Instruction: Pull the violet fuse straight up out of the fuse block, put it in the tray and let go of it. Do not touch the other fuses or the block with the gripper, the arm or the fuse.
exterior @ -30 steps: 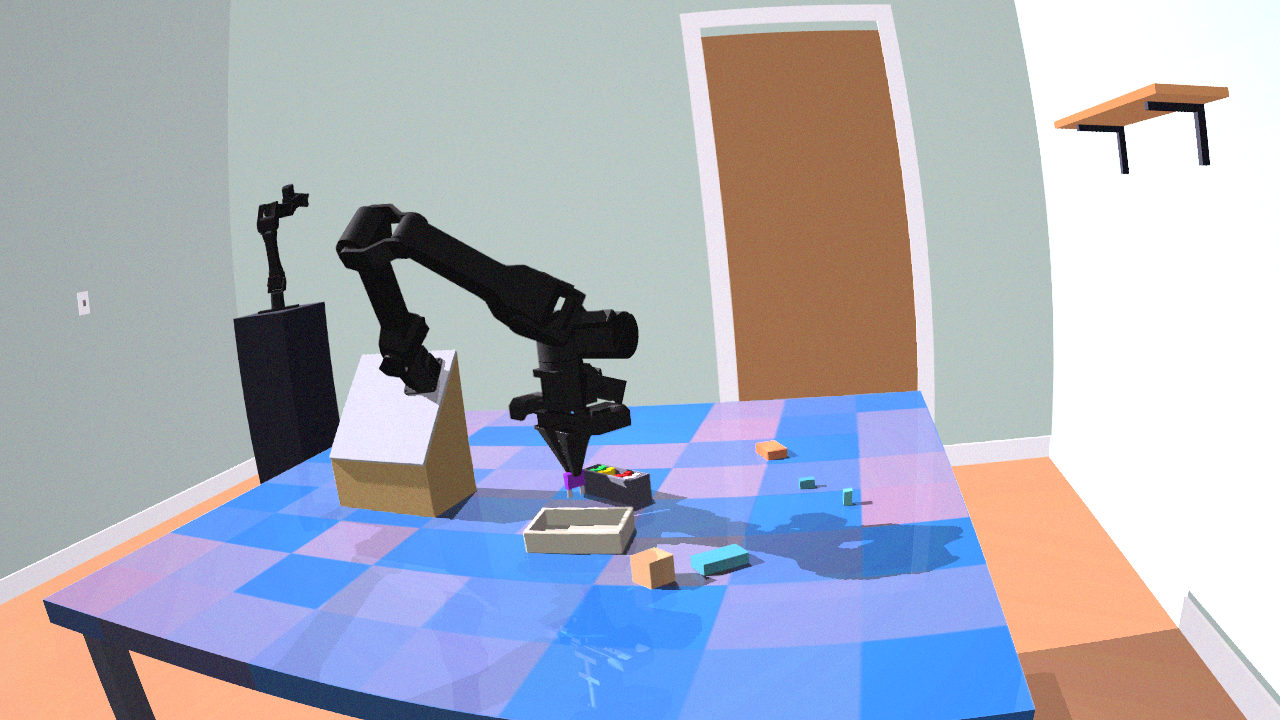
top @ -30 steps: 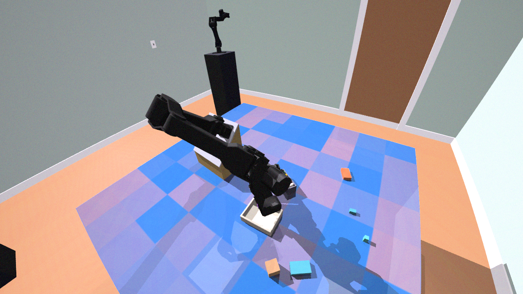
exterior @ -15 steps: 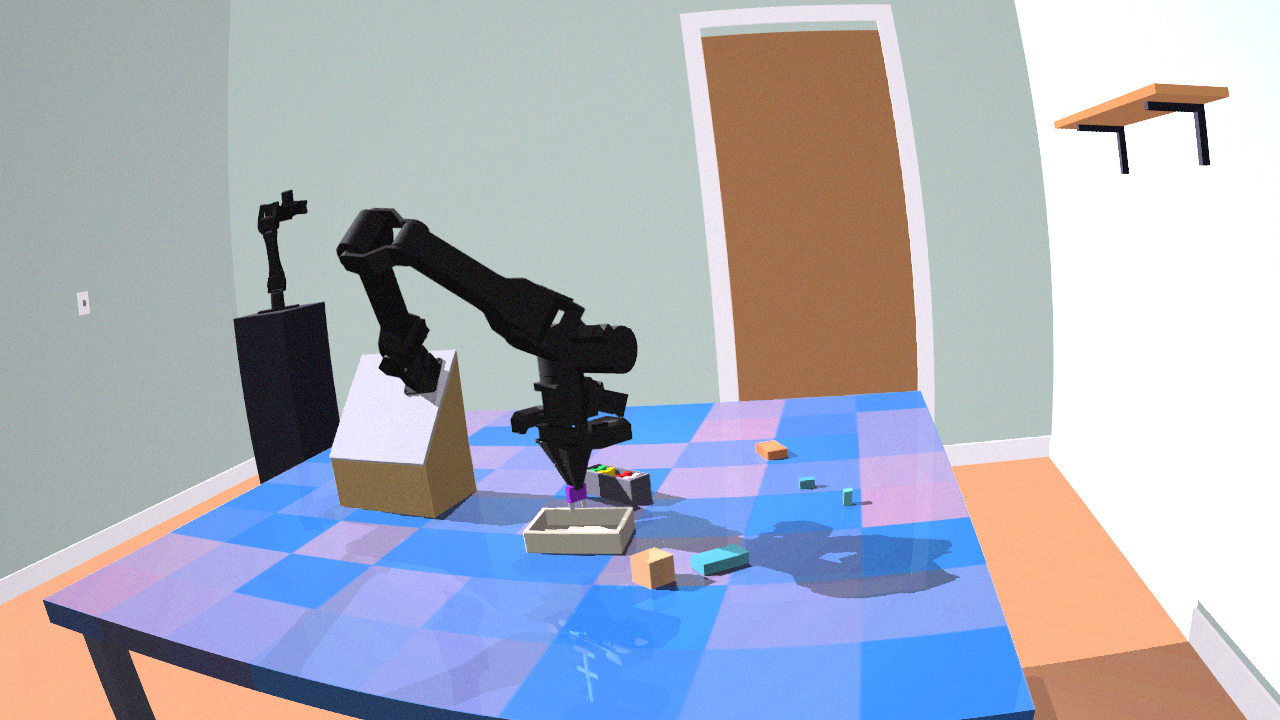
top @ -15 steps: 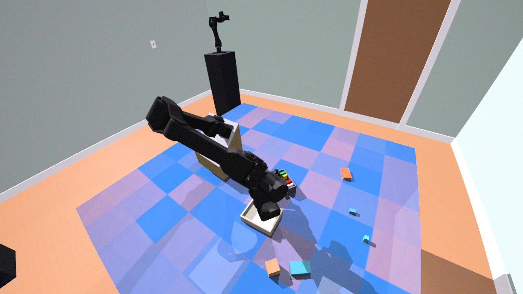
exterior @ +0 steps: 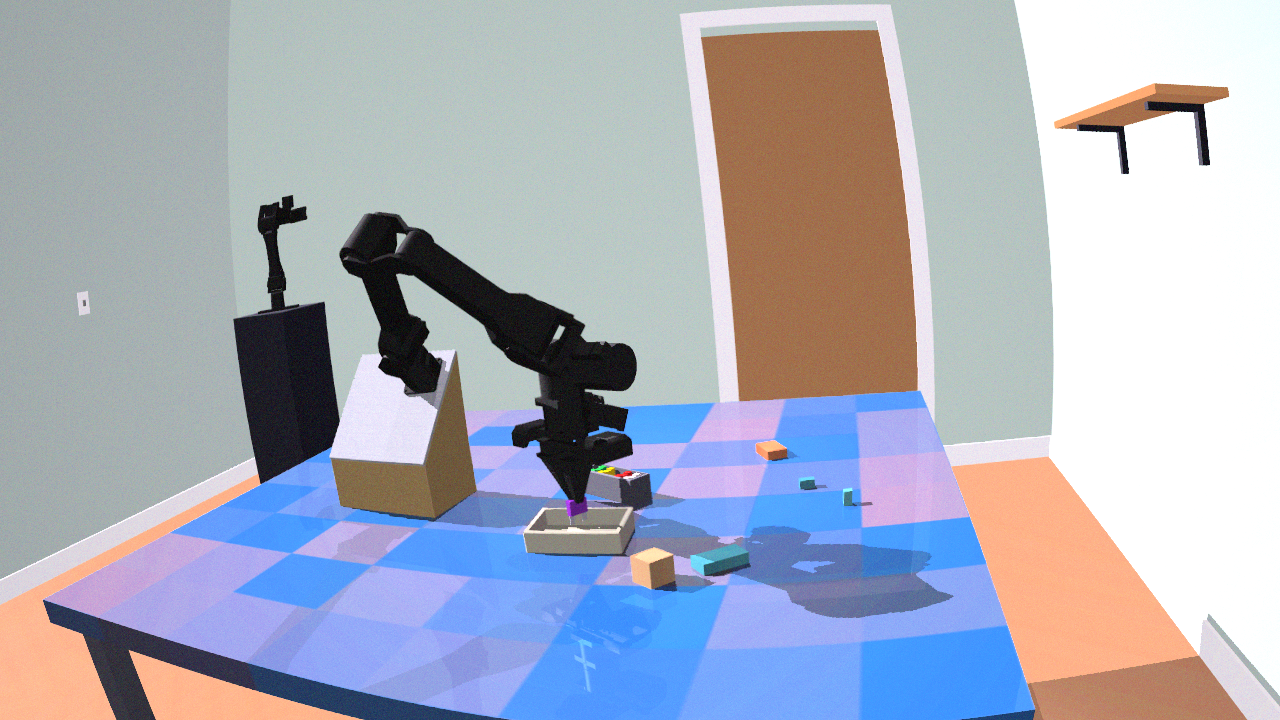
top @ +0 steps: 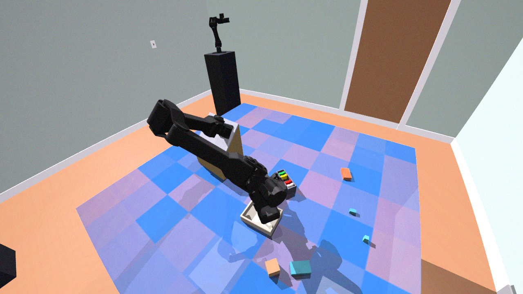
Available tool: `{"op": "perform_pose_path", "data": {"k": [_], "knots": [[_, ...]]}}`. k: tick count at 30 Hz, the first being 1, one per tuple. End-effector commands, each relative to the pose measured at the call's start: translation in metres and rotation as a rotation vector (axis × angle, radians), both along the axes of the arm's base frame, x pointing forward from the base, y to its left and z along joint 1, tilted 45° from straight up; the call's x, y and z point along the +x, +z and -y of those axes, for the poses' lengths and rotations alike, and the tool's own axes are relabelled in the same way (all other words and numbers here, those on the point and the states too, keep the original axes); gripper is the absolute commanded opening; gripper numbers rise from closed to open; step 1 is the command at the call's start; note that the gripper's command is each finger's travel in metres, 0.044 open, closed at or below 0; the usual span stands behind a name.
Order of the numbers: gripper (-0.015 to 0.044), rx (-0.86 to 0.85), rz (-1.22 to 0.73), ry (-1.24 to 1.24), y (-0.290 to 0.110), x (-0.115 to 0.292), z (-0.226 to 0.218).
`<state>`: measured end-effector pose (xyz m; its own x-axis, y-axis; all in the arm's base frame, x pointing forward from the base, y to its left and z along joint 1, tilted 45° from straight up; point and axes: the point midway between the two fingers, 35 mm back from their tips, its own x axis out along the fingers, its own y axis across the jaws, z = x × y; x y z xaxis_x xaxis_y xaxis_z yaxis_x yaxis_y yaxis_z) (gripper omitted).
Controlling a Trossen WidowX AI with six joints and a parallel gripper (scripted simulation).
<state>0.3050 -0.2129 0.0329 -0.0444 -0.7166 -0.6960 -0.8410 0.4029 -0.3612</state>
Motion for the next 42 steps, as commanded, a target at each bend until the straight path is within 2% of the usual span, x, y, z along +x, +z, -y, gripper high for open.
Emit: {"op": "perform_pose_path", "data": {"k": [1, 3, 16, 20, 42], "knots": [[0.0000, 0.007, -0.011, 0.003, -0.005, -0.002, 0.000], [0.0000, 0.007, -0.011, 0.003, -0.005, -0.002, 0.000], [0.0330, 0.002, -0.003, 0.000, 0.001, 0.000, -0.002], [0.0330, 0.008, -0.010, 0.003, 0.023, 0.000, -0.029], [0.0330, 0.013, -0.015, 0.008, 0.021, 0.000, -0.028]]}}
